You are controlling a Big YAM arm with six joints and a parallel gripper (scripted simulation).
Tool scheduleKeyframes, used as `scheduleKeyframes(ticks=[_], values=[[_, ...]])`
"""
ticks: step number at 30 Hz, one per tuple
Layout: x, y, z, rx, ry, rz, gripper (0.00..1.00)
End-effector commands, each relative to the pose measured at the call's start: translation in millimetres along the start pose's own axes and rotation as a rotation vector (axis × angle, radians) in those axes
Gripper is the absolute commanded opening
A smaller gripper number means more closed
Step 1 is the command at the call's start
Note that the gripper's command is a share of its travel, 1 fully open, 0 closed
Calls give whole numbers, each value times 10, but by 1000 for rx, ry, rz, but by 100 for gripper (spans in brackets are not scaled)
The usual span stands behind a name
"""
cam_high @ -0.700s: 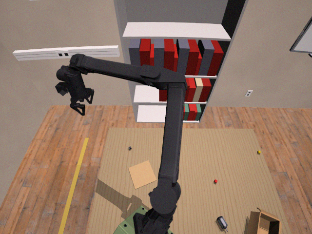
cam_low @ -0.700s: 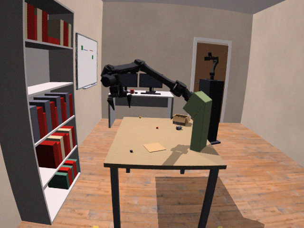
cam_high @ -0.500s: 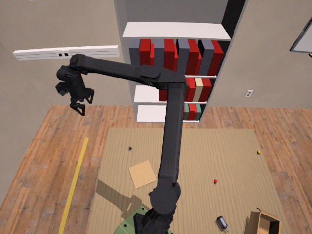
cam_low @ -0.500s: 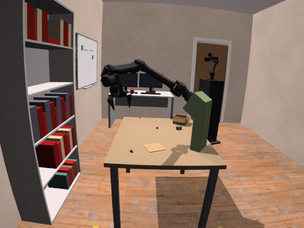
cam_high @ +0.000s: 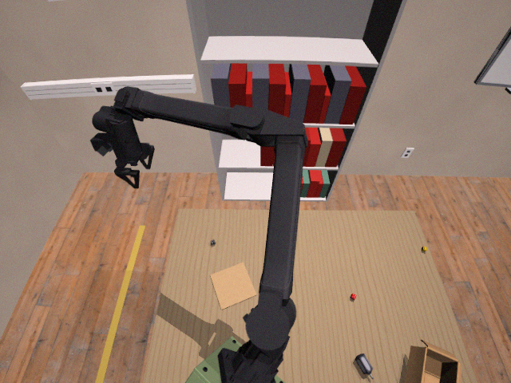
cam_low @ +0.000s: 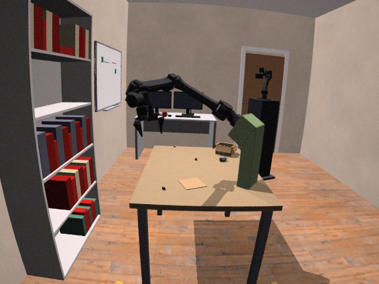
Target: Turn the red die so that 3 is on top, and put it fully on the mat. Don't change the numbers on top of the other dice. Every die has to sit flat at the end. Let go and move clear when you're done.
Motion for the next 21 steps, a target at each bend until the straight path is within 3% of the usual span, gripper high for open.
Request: scheduleKeyframes(ticks=[1, 6, 10, 13, 16, 21], values=[[-101, -1, -139, 2, 64, -19, 100], [-269, 217, -177, 46, 144, -19, 100], [-532, 532, -277, 111, 286, -25, 100], [-546, 548, -282, 114, 294, -25, 100], [-846, 877, -362, 179, 452, -29, 100], [-1128, 1163, -411, 234, 597, -31, 100]])
Point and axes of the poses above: the point where the finger pads meet when closed, its own y axis out along the fingers, its own z axis across the jaws, x = y × z, the point moved 1 cm from there along -y, back along the fingers, and after that the axes turned 9 degrees about -y, right-handed, at the moved point
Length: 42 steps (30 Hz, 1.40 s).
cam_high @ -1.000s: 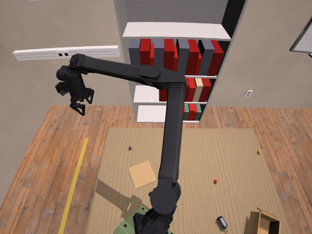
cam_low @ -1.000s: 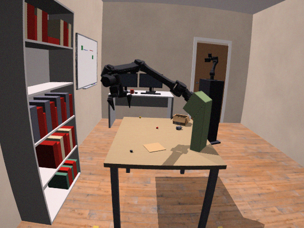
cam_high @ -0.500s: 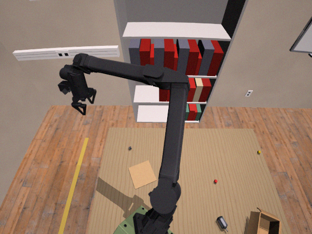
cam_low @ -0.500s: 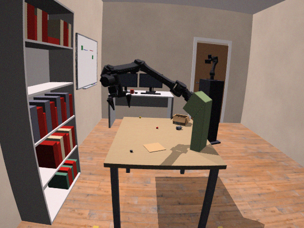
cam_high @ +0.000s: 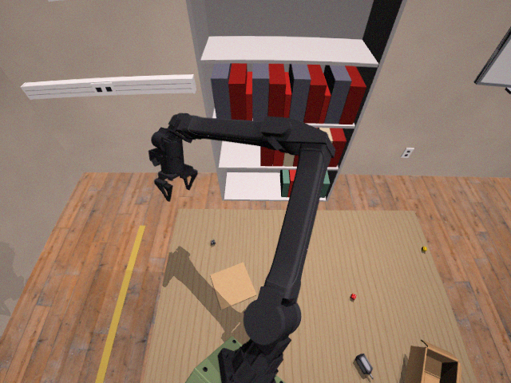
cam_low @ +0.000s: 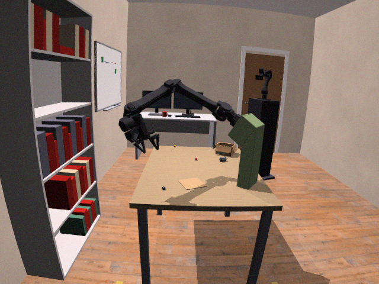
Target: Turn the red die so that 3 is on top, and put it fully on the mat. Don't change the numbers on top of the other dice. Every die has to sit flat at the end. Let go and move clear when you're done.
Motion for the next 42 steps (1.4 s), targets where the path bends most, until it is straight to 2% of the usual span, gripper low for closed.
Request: scheduleKeyframes(ticks=[1, 7, 9, 11, 15, 24, 26, 28, 35, 37, 38, 41, 42], values=[[-219, 159, -300, 31, 186, -21, 100], [-597, 508, -602, 102, 408, -29, 100], [-597, 508, -602, 102, 408, -29, 100], [-830, 697, -756, 140, 536, -33, 100], [-1036, 850, -876, 169, 645, -37, 100], [-1777, 1315, -1201, 250, 1010, -54, 100], [-1777, 1315, -1201, 250, 1010, -54, 100], [-2059, 1462, -1289, 274, 1141, -62, 100], [-2586, 1697, -1407, 308, 1375, -81, 100], [-2808, 1782, -1441, 319, 1471, -90, 100], [-2834, 1791, -1445, 320, 1482, -92, 100], [-3179, 1906, -1478, 333, 1627, -109, 100], [-3179, 1906, -1478, 333, 1627, -109, 100]])
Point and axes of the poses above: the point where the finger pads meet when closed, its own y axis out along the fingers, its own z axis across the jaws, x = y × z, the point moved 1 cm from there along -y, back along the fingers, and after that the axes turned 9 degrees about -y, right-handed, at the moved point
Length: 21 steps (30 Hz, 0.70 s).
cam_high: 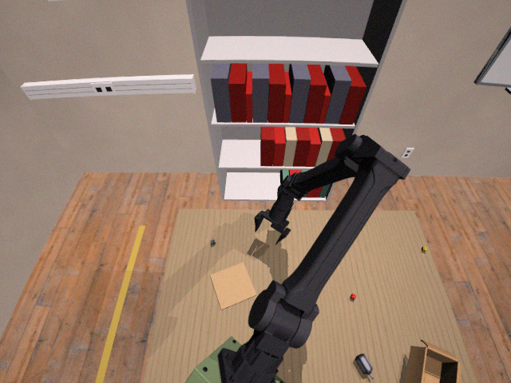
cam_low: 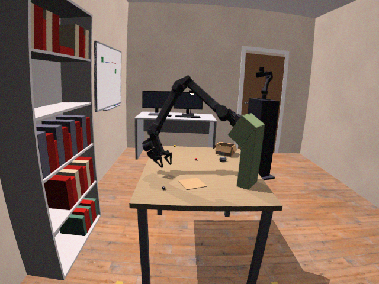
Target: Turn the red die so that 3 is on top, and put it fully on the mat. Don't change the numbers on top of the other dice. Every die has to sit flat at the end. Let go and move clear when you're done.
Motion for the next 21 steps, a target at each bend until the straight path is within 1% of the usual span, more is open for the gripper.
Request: scheduleKeyframes(ticks=[1, 3, 6, 7, 9, 10, 11, 12, 13, 16, 19, 21], values=[[70, -75, -155, 10, 108, -40, 100], [75, -78, -498, 33, 241, -67, 100], [63, -89, -775, 52, 347, -92, 100], [59, -93, -833, 56, 369, -98, 100], [35, -110, -1067, 72, 457, -121, 100], [34, -112, -1081, 73, 463, -123, 100], [8, -130, -1261, 85, 531, -142, 100], [-2, -137, -1321, 89, 553, -149, 100], [-28, -154, -1458, 99, 605, -165, 100], [-100, -201, -1760, 121, 719, -203, 100], [-103, -202, -1771, 121, 723, -204, 100], [-223, -278, -2147, 150, 865, -258, 100]])
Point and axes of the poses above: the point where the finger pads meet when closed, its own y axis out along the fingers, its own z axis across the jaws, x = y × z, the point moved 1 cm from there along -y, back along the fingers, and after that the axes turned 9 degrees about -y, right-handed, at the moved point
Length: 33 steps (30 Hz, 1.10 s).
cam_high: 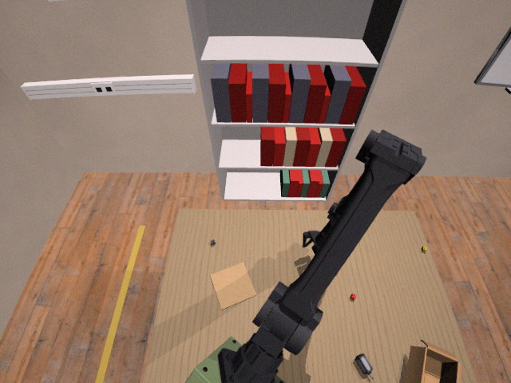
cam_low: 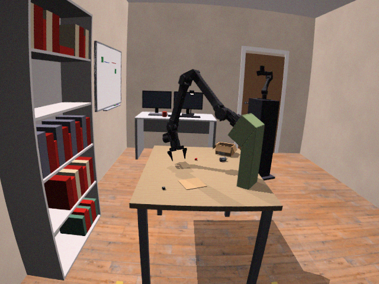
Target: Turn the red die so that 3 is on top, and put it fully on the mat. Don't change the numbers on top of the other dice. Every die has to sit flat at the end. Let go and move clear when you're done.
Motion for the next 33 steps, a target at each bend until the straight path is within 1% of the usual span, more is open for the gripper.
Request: scheduleKeyframes(ticks=[1, 2, 5, 6, 7, 8, 9, 10, 12, 15, 18, 21, 26, 27, 28, 29, 31, 32, 33], values=[[174, -157, -270, 25, 157, -70, 100], [226, -205, -392, 37, 205, -89, 100], [310, -302, -616, 60, 292, -125, 100], [352, -359, -742, 73, 339, -146, 100], [363, -376, -777, 77, 352, -152, 100], [405, -449, -928, 94, 408, -178, 100], [429, -500, -1027, 105, 444, -195, 100], [438, -522, -1069, 110, 459, -203, 100], [482, -655, -1312, 139, 546, -247, 100], [483, -659, -1319, 140, 549, -249, 100], [512, -839, -1616, 178, 652, -307, 100], [514, -975, -1823, 208, 723, -350, 100], [502, -1100, -2003, 234, 783, -389, 100], [485, -1052, -2046, 230, 796, -381, 100], [469, -1004, -2060, 228, 803, -370, 100], [454, -978, -1971, 239, 790, -358, 100], [454, -978, -1971, 239, 790, -358, 100], [505, -1043, -1984, 242, 789, -375, 100], [510, -1058, -2009, 240, 793, -381, 100]])
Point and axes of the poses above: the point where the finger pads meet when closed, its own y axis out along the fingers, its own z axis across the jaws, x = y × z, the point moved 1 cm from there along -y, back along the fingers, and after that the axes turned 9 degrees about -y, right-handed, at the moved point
